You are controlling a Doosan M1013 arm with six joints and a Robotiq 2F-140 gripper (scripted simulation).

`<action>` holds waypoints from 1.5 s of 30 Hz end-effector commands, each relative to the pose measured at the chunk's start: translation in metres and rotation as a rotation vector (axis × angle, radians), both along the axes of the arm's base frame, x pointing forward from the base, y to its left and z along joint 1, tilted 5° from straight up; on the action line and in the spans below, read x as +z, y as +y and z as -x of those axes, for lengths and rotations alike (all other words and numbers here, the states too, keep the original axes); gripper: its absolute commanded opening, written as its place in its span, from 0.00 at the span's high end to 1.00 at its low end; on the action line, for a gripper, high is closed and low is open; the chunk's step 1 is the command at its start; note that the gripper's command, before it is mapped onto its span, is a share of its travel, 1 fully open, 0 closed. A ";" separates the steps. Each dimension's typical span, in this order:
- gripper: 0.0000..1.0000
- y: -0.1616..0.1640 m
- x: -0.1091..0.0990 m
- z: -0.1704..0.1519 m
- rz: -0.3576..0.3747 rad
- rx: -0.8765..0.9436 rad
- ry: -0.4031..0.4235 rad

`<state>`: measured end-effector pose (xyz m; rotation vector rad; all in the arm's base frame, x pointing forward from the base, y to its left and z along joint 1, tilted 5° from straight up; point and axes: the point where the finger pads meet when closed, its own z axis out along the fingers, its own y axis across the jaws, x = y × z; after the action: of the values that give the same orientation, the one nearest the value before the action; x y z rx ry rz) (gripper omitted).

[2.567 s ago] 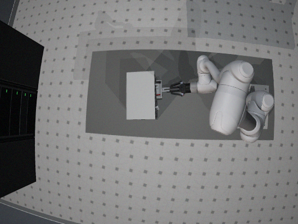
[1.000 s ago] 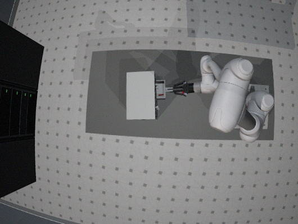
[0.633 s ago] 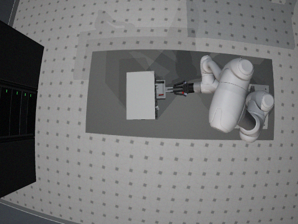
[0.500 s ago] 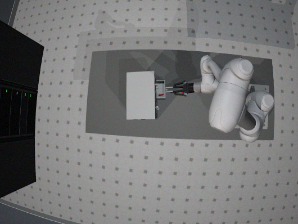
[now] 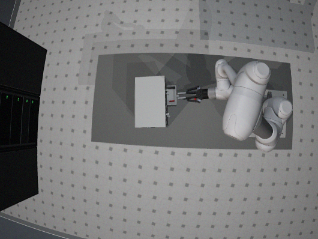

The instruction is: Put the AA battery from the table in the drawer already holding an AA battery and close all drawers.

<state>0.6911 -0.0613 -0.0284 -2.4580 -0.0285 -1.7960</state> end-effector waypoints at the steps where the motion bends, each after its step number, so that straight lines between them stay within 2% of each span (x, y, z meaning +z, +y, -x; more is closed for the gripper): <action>1: 0.80 -0.001 0.000 0.010 0.000 0.000 0.000; 7: 0.80 -0.002 -0.001 0.036 0.000 0.000 0.000; 15: 0.80 -0.003 -0.001 0.041 0.000 0.000 0.000; 18: 0.80 -0.004 0.011 0.047 0.000 0.000 0.000; 25: 0.80 -0.011 0.071 0.081 0.000 0.000 0.000; 28: 0.80 -0.012 0.088 0.091 0.000 0.000 0.000; 39: 0.80 -0.013 0.094 0.094 0.000 0.001 0.003; 45: 0.80 -0.013 0.096 0.096 0.002 0.003 0.033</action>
<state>0.5957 -0.0744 0.0666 -2.4769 -0.0309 -1.7694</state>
